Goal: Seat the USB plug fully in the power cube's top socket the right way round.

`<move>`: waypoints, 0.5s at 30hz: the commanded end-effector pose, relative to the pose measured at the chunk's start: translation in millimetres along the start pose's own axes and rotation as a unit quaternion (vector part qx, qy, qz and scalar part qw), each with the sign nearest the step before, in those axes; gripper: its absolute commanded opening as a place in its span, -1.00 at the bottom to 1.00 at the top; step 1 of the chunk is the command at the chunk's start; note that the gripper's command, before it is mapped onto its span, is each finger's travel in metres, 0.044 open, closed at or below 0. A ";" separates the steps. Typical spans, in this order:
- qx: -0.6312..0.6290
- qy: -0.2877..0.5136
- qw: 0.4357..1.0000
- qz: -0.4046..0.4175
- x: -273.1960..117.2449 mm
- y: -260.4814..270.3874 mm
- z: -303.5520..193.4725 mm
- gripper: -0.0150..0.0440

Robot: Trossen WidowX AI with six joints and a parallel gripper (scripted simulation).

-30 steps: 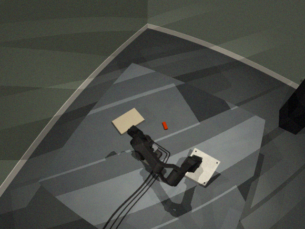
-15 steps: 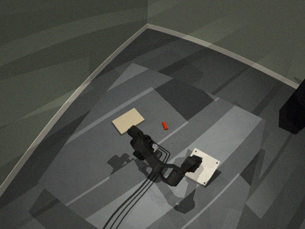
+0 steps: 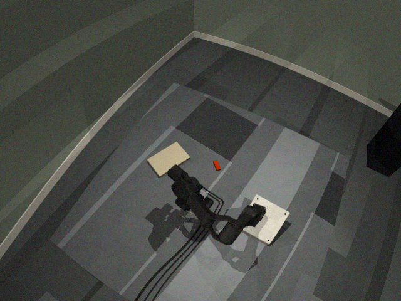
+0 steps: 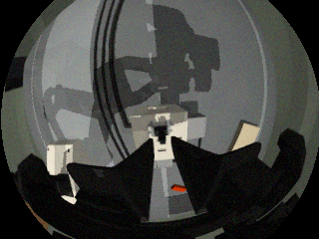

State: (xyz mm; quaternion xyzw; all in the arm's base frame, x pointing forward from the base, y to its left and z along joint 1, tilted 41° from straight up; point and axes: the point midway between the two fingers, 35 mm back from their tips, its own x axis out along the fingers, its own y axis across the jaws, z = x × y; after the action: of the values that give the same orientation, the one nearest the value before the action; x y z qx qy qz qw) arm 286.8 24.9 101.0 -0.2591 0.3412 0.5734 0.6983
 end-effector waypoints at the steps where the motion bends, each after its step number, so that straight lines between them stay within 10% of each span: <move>1: 0.000 0.000 1.000 0.000 -0.1 0.0 -0.1 -0.17; 15: 0.000 0.000 1.000 0.000 -9.0 -0.1 -0.3 -0.17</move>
State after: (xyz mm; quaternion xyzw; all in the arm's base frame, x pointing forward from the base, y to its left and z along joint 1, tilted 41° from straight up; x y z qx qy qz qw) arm 285.4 21.6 105.1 -0.2563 0.3428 0.5743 0.6979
